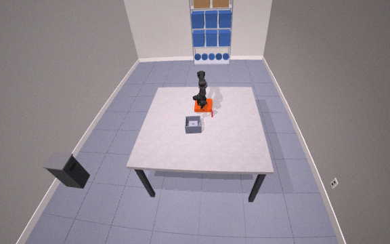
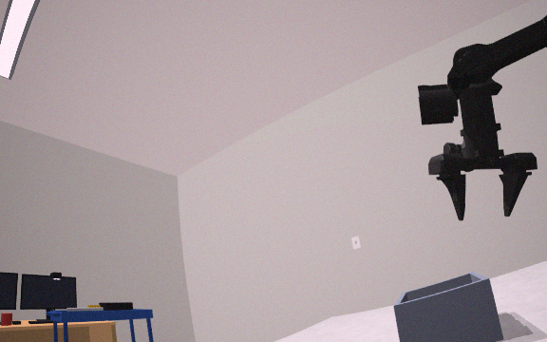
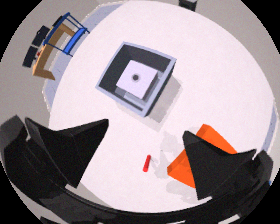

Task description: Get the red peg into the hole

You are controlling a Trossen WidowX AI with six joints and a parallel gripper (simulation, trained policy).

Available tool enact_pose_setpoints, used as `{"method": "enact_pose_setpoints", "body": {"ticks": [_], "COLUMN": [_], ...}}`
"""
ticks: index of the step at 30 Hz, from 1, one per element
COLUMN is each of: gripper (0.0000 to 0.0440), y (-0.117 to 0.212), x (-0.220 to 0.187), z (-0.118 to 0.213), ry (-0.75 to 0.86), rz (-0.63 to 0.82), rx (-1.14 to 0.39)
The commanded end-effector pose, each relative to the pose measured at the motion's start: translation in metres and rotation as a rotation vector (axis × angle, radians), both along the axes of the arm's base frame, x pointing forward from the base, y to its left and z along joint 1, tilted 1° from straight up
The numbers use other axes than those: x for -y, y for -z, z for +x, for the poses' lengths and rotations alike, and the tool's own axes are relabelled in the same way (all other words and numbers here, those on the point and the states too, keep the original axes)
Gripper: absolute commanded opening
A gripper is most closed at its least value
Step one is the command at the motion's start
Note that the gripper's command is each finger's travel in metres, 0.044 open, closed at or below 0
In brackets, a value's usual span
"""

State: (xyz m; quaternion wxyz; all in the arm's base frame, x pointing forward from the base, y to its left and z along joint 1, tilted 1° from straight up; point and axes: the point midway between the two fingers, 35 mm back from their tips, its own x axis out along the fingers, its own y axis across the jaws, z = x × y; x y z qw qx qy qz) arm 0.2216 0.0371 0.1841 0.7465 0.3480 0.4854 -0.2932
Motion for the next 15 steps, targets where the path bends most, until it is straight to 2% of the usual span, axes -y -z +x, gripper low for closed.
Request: {"method": "enact_pose_setpoints", "body": {"ticks": [1,15], "gripper": [0.044,0.044], "y": [0.016,0.073], "x": [-0.013,-0.059], "z": [-0.018,-0.062], "ry": [0.017,0.067], "rz": [0.017,0.052], "rx": [-0.082,-0.269]}}
